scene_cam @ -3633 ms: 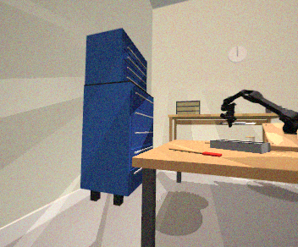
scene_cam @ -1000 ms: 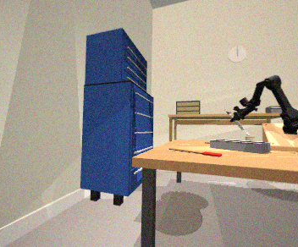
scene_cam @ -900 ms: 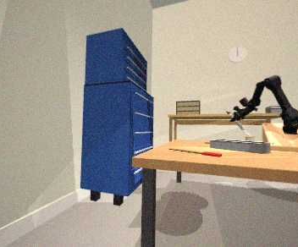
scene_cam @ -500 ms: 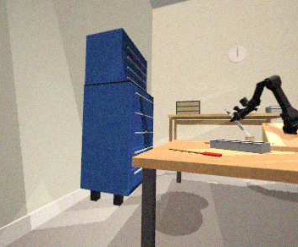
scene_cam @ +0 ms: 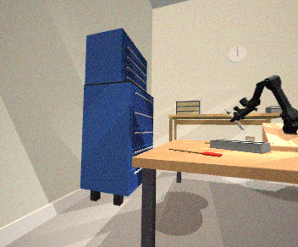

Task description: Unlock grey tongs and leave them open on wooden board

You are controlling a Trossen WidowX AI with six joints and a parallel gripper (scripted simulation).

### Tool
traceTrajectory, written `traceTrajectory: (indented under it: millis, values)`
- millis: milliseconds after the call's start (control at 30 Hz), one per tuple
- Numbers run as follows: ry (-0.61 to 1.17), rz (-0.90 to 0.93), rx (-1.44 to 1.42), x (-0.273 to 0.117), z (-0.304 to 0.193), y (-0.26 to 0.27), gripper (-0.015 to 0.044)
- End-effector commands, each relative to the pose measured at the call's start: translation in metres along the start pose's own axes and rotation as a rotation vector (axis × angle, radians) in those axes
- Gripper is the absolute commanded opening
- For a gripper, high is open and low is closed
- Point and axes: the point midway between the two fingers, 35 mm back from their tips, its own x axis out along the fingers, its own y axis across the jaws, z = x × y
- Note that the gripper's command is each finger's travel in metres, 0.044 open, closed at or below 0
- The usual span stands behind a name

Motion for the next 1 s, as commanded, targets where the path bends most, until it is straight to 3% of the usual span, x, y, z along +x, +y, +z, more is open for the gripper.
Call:
traceTrajectory:
  millis: [0,967]
  values:
    - [0.014,-0.001,-0.002,0.003,0.003,-0.002,-0.015]
    - [0.311,-0.047,0.017,0.04,0.007,-0.023,-0.015]
